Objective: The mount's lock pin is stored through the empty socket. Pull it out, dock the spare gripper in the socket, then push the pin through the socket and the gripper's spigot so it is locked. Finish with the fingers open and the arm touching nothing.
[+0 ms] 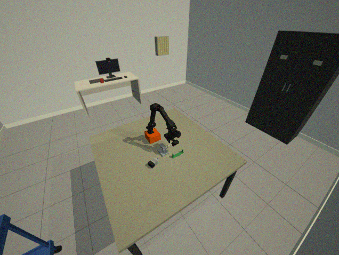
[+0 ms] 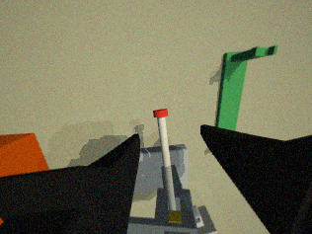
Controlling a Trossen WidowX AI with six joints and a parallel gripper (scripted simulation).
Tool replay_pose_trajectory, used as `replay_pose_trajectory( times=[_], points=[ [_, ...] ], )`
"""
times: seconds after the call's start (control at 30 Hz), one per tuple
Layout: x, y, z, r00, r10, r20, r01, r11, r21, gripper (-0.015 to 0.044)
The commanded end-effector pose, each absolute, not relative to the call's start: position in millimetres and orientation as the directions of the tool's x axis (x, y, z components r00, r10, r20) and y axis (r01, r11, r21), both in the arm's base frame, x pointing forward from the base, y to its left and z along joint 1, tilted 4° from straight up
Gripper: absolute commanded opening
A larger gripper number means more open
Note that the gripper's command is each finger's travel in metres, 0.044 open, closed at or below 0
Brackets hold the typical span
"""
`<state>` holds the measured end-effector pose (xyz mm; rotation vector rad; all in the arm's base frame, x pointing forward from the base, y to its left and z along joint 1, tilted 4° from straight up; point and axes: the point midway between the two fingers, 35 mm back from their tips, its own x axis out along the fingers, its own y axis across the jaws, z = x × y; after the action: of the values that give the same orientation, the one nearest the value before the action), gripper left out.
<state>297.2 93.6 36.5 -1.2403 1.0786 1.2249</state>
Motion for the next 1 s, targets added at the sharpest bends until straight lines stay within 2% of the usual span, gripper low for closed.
replay_pose_trajectory(
  times=[0.0,0.67,0.97],
  points=[
    [294,93,27,0.062,0.058,-0.996,-0.996,-0.053,-0.066,0.03],
    [293,94,7,0.062,0.058,-0.996,-0.996,-0.053,-0.065,0.03],
    [293,94,7,0.062,0.058,-0.996,-0.996,-0.053,-0.065,0.0064]
  ],
)
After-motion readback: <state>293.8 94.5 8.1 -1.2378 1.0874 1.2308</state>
